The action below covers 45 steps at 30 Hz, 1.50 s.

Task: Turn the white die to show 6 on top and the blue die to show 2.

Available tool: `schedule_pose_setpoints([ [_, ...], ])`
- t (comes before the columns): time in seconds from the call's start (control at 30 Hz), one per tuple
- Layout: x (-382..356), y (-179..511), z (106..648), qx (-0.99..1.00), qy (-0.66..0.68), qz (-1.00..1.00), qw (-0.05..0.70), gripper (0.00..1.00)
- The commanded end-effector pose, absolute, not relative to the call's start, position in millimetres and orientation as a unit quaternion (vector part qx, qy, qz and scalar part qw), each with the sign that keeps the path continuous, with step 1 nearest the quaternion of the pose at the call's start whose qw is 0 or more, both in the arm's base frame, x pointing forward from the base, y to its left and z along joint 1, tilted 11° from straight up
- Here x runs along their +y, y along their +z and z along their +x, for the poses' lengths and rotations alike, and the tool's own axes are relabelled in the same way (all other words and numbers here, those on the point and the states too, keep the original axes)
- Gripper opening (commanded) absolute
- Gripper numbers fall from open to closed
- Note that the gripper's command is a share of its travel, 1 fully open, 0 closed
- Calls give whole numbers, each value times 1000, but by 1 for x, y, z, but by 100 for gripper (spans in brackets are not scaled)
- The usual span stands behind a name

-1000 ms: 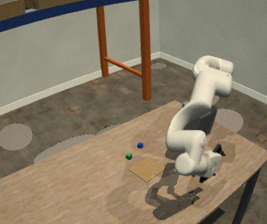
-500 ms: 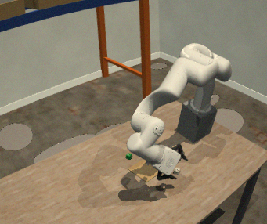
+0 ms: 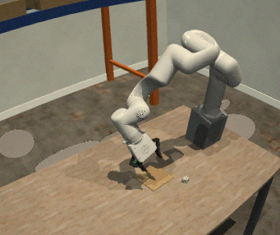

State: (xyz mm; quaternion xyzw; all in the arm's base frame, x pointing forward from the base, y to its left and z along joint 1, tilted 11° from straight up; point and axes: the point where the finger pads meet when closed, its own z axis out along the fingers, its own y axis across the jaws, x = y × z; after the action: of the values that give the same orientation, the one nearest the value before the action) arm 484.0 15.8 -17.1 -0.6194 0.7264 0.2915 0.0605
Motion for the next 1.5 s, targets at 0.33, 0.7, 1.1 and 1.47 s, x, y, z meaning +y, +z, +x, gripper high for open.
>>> schedule_pose_setpoints([
  [0.33, -155, -62, 380, 754, 129, -635, 105, 100],
  [0.7, -206, -71, 303, 754, 67, -649, 80, 100],
  [1.1, -211, -72, 291, 753, 59, -651, 75, 100],
  [1.47, -210, -76, 291, 753, 59, -651, 76, 100],
])
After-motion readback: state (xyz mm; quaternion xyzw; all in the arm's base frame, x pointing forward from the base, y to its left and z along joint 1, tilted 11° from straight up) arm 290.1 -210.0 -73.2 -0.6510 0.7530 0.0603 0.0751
